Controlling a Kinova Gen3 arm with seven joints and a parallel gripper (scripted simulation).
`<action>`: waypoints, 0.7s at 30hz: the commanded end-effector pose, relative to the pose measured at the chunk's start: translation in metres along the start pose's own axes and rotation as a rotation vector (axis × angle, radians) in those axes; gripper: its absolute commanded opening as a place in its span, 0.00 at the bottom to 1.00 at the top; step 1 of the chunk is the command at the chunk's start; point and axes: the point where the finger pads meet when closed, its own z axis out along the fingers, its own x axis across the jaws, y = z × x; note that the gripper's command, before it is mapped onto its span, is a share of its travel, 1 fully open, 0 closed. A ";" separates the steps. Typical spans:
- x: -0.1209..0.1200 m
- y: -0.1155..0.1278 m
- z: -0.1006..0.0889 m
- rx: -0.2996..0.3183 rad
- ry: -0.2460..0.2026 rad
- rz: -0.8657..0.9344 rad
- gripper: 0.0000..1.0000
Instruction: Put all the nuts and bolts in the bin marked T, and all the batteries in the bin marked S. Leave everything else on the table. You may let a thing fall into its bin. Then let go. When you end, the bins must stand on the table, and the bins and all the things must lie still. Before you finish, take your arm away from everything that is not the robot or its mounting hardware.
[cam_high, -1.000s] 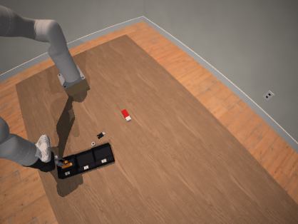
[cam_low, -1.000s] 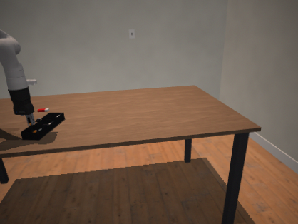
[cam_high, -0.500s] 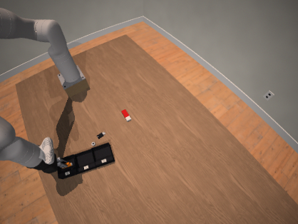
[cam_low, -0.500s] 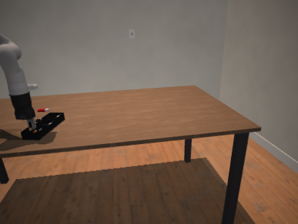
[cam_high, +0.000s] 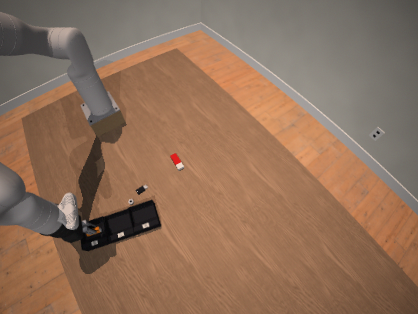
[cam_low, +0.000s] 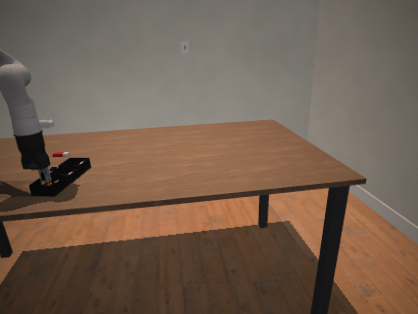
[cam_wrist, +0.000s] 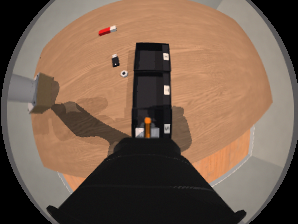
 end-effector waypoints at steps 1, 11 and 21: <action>0.001 0.000 -0.001 -0.001 0.002 0.000 0.24; 0.001 0.000 -0.001 -0.001 0.002 0.000 0.54; 0.001 0.000 -0.011 -0.001 0.002 0.000 0.54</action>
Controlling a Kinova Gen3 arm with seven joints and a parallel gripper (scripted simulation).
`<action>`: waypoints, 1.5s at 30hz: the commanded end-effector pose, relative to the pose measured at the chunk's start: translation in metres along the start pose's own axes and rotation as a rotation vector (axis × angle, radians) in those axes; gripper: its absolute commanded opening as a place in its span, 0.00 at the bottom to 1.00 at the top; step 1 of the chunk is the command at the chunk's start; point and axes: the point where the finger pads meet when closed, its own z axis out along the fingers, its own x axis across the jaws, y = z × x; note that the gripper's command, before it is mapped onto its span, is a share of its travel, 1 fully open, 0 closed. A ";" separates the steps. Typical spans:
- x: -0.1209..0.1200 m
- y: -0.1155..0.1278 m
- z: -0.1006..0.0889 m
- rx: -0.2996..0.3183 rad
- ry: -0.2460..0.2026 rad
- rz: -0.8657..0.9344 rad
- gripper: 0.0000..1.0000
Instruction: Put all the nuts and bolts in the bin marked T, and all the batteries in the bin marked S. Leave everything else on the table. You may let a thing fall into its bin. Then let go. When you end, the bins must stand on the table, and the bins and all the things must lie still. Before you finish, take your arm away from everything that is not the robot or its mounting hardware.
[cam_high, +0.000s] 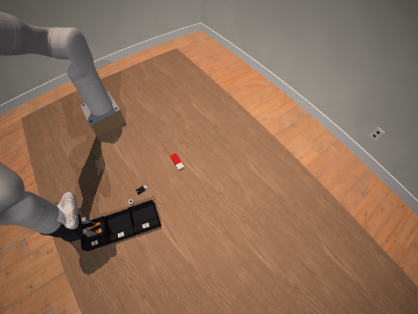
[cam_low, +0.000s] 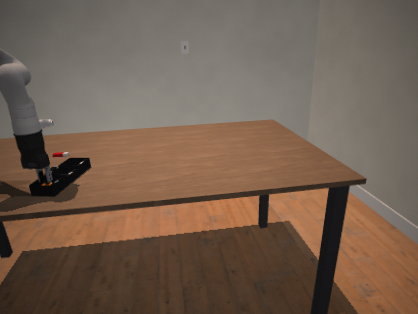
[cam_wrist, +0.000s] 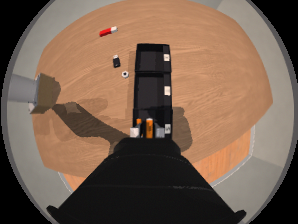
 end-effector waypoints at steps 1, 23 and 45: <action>0.003 0.001 -0.014 -0.003 0.008 0.001 0.54; -0.026 -0.058 -0.031 -0.004 0.007 -0.399 0.64; -0.064 -0.133 -0.035 -0.006 0.006 -0.969 0.64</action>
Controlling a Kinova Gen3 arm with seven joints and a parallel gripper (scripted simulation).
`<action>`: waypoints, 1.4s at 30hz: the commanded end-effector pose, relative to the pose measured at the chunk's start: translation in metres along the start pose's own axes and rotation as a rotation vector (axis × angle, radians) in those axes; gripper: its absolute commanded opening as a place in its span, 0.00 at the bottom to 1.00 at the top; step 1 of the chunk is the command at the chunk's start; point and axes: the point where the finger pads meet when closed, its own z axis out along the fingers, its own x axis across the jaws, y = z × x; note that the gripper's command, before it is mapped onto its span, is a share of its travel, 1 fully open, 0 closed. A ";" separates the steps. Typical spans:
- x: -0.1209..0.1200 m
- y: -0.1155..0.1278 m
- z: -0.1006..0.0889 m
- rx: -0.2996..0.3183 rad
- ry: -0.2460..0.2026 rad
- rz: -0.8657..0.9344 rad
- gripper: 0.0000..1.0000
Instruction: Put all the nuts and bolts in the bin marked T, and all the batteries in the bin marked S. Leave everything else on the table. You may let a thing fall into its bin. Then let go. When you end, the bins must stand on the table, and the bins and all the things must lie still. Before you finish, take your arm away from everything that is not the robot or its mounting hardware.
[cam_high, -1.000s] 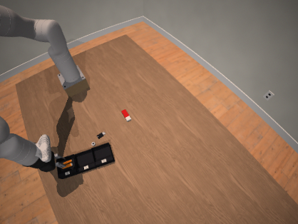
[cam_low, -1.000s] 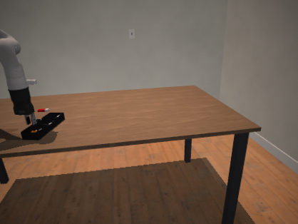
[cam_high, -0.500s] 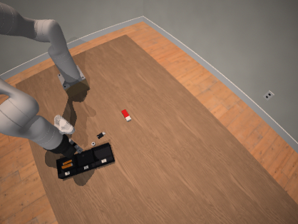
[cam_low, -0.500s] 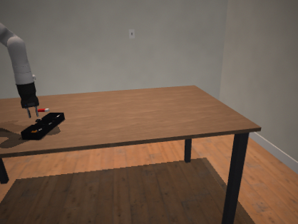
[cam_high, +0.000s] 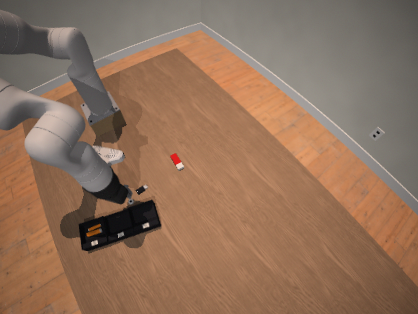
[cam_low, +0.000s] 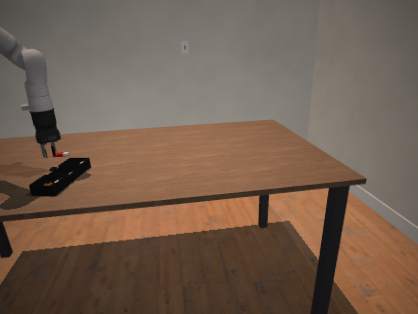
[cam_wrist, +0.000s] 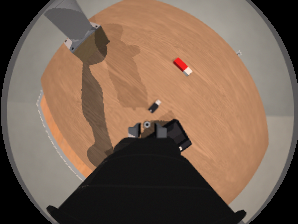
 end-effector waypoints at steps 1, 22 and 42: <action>-0.003 0.001 0.002 0.009 0.001 0.009 0.64; -0.002 0.003 0.002 0.009 0.001 0.009 0.64; -0.002 0.002 0.022 0.009 0.001 0.008 0.64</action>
